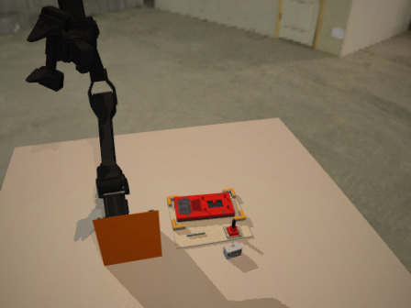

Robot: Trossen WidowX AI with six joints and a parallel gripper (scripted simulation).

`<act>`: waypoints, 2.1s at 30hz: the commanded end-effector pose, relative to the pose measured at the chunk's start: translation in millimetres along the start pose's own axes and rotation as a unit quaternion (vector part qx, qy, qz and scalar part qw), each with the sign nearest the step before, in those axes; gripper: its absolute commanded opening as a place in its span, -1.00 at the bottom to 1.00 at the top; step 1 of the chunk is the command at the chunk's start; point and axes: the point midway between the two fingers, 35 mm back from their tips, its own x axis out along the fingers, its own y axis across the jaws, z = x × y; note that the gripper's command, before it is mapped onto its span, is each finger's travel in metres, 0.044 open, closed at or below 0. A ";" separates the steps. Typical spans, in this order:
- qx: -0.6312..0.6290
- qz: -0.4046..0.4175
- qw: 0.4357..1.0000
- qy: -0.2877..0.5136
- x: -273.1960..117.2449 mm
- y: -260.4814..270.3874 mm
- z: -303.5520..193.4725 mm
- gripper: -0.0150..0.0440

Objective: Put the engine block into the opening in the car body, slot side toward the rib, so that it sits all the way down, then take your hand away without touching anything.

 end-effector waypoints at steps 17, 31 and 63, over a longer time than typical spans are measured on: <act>-0.161 0.015 0.965 -0.205 29.2 -10.5 163.1 1.00; -0.258 0.027 0.913 -0.315 20.2 7.7 273.7 1.00; -0.524 0.123 0.593 -0.599 -75.5 180.6 504.9 1.00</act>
